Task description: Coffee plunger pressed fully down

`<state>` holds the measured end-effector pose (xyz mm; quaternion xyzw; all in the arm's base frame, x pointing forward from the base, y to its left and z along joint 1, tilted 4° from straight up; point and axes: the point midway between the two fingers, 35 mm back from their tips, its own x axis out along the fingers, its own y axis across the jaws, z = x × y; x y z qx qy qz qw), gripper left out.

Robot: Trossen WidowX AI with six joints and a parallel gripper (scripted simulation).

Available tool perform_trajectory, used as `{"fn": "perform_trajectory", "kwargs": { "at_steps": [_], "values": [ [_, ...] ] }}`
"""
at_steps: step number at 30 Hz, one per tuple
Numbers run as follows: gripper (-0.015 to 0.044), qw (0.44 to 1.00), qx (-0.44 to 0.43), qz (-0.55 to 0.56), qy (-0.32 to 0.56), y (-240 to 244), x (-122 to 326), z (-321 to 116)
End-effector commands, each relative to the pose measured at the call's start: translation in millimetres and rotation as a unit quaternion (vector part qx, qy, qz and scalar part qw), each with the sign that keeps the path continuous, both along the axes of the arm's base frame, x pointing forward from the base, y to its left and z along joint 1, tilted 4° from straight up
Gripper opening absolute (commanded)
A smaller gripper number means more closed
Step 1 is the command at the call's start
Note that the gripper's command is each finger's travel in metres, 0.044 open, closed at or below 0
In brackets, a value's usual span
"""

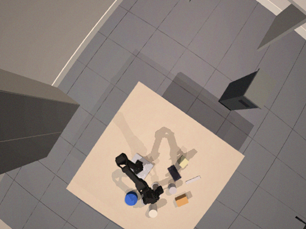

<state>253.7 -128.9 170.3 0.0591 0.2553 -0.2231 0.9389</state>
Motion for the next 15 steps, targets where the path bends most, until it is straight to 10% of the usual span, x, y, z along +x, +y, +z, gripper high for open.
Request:
{"fn": "perform_trajectory", "kwargs": {
  "at_steps": [1, 15],
  "values": [
    [0.0121, 1.0, 0.011, -0.001, 0.018, 0.5, -0.9, -13.0],
    [0.0121, 1.0, 0.011, -0.001, 0.018, -0.9, 1.5, -12.3]
  ]
}}
